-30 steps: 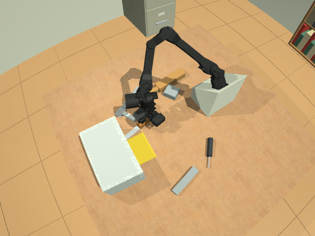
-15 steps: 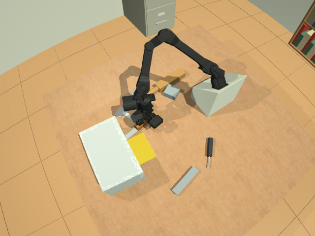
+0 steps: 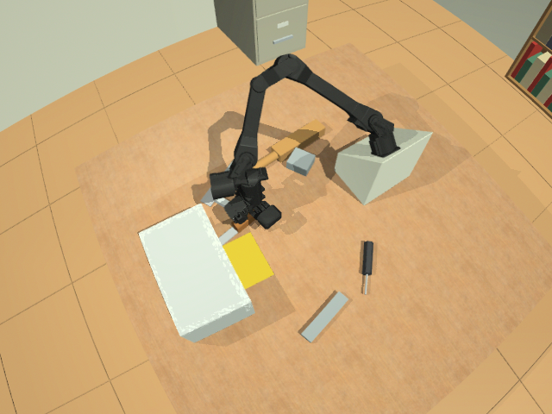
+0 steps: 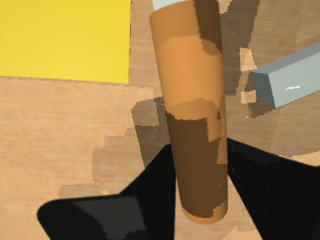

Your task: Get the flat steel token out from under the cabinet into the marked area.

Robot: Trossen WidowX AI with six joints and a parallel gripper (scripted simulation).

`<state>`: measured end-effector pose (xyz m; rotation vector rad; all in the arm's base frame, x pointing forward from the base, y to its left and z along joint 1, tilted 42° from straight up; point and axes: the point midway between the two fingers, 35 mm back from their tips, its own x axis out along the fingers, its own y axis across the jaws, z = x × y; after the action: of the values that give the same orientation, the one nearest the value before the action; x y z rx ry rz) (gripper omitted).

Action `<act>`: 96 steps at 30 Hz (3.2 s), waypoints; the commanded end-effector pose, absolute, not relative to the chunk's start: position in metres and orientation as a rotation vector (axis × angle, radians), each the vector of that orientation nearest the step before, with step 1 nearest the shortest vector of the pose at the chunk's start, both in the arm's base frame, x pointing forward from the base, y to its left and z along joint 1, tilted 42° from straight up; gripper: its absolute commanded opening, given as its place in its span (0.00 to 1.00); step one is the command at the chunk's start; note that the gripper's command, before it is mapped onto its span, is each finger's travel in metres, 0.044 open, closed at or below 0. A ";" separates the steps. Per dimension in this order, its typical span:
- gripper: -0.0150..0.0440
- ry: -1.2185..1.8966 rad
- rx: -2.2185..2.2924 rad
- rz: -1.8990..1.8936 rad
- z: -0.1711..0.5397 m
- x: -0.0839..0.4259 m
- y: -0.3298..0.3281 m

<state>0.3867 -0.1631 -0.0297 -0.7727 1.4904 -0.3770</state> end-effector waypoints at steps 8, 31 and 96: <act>0.25 1.488 -0.769 -0.382 -0.031 0.398 -0.160; 0.25 1.487 -0.768 -0.382 -0.033 0.419 -0.155; 0.25 1.488 -0.767 -0.380 -0.072 0.413 -0.114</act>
<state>0.4144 -0.1165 -0.0684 -0.7717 1.4836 -0.3913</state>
